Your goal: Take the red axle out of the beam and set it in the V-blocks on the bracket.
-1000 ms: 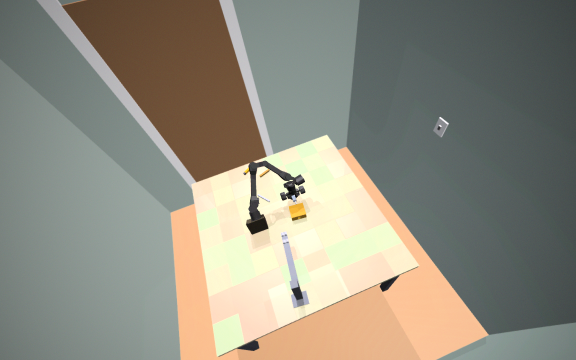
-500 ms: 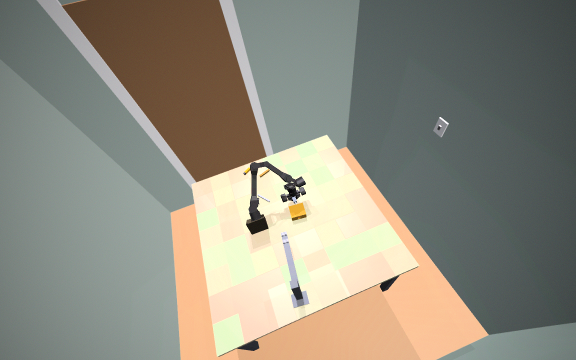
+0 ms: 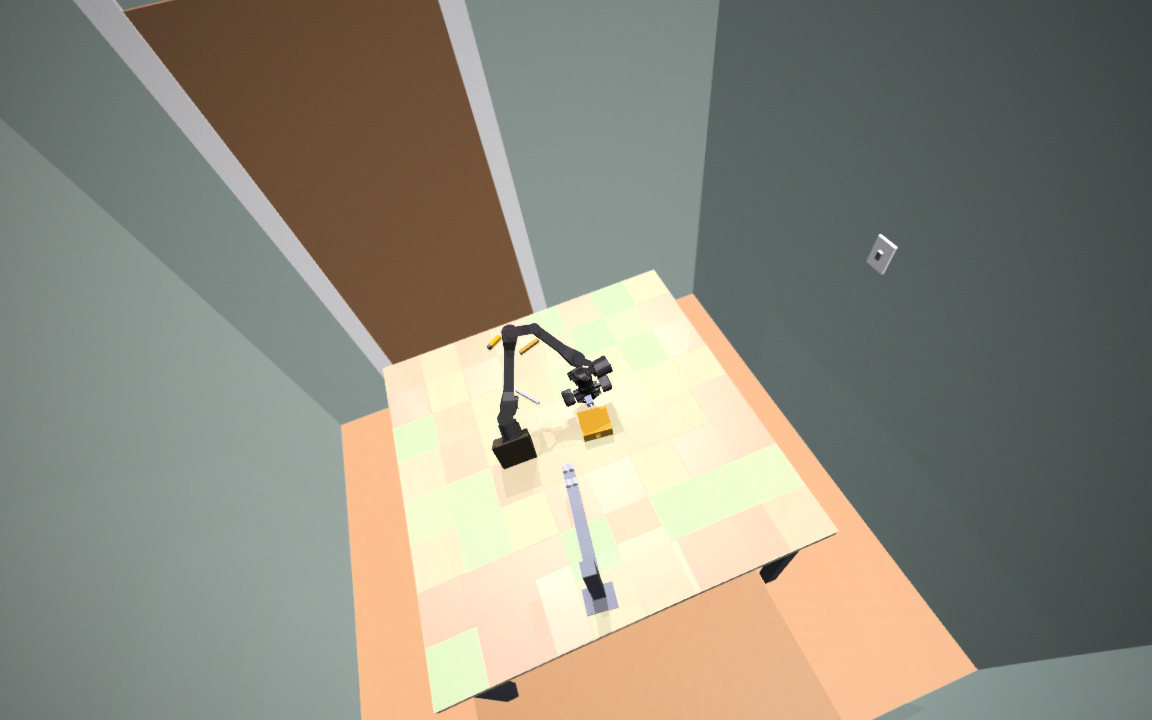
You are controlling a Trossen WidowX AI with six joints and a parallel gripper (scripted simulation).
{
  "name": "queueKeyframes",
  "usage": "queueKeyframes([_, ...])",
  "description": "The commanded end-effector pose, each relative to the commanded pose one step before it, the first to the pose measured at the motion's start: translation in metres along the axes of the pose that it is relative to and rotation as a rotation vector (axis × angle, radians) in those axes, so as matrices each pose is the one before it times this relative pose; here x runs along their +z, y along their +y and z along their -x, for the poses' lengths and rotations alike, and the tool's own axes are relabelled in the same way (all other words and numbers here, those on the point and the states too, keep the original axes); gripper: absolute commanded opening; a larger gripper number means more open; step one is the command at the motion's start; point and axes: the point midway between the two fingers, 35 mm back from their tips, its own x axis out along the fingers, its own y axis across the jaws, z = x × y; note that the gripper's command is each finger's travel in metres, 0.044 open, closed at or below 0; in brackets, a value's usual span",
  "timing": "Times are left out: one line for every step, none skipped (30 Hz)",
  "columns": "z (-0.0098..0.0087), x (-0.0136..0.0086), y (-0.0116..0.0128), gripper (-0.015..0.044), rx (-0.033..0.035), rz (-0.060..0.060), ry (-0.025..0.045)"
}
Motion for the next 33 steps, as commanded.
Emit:
queueKeyframes([0.00081, -0.02433, 0.00359, 0.0000, -0.00146, -0.0432, 0.05976])
queueKeyframes([0.00000, 0.00000, 0.00000, 0.0000, 0.00000, 0.0000, 0.00000])
queueKeyframes([0.00000, 0.00000, 0.00000, 0.0000, 0.00000, 0.0000, 0.00000])
queueKeyframes([0.00000, 0.00000, 0.00000, 0.0000, 0.00000, 0.0000, 0.00000])
queueKeyframes([0.00000, 0.00000, 0.00000, 0.0000, 0.00000, 0.0000, 0.00000])
queueKeyframes([0.00000, 0.00000, 0.00000, 0.0000, 0.00000, 0.0000, 0.00000])
queueKeyframes([0.00000, 0.00000, 0.00000, 0.0000, 0.00000, 0.0000, 0.00000])
queueKeyframes([0.00000, 0.00000, 0.00000, 0.0000, 0.00000, 0.0000, 0.00000])
queueKeyframes([0.00000, 0.00000, 0.00000, 0.0000, 0.00000, 0.0000, 0.00000])
queueKeyframes([0.00000, 0.00000, 0.00000, 0.0000, 0.00000, 0.0000, 0.00000])
queueKeyframes([0.00000, 0.00000, 0.00000, 0.0000, 0.00000, 0.0000, 0.00000])
queueKeyframes([0.00000, 0.00000, 0.00000, 0.0000, 0.00000, 0.0000, 0.00000])
queueKeyframes([0.00000, 0.00000, 0.00000, 0.0000, 0.00000, 0.0000, 0.00000])
queueKeyframes([0.00000, 0.00000, 0.00000, 0.0000, 0.00000, 0.0000, 0.00000])
queueKeyframes([0.00000, 0.00000, 0.00000, 0.0000, 0.00000, 0.0000, 0.00000])
queueKeyframes([0.00000, 0.00000, 0.00000, 0.0000, 0.00000, 0.0000, 0.00000])
queueKeyframes([0.00000, 0.00000, 0.00000, 0.0000, 0.00000, 0.0000, 0.00000])
queueKeyframes([0.00000, 0.00000, 0.00000, 0.0000, 0.00000, 0.0000, 0.00000])
queueKeyframes([0.00000, 0.00000, 0.00000, 0.0000, 0.00000, 0.0000, 0.00000])
queueKeyframes([0.00000, 0.00000, 0.00000, 0.0000, 0.00000, 0.0000, 0.00000])
queueKeyframes([0.00000, 0.00000, 0.00000, 0.0000, 0.00000, 0.0000, 0.00000])
queueKeyframes([0.00000, 0.00000, 0.00000, 0.0000, 0.00000, 0.0000, 0.00000])
queueKeyframes([0.00000, 0.00000, 0.00000, 0.0000, 0.00000, 0.0000, 0.00000])
queueKeyframes([0.00000, 0.00000, 0.00000, 0.0000, 0.00000, 0.0000, 0.00000])
queueKeyframes([0.00000, 0.00000, 0.00000, 0.0000, 0.00000, 0.0000, 0.00000])
queueKeyframes([0.00000, 0.00000, 0.00000, 0.0000, 0.00000, 0.0000, 0.00000])
queueKeyframes([0.00000, 0.00000, 0.00000, 0.0000, 0.00000, 0.0000, 0.00000])
queueKeyframes([0.00000, 0.00000, 0.00000, 0.0000, 0.00000, 0.0000, 0.00000])
queueKeyframes([0.00000, 0.00000, 0.00000, 0.0000, 0.00000, 0.0000, 0.00000])
queueKeyframes([0.00000, 0.00117, -0.00022, 0.0000, 0.00000, 0.0000, 0.00010])
queueKeyframes([0.00001, 0.00244, -0.00044, 0.0000, 0.00000, 0.0000, 0.00018])
queueKeyframes([0.00002, 0.00333, -0.00056, 0.0000, -0.00001, 0.0001, 0.00020])
queueKeyframes([0.00004, 0.00437, -0.00069, 0.0000, -0.00003, 0.0001, 0.00017])
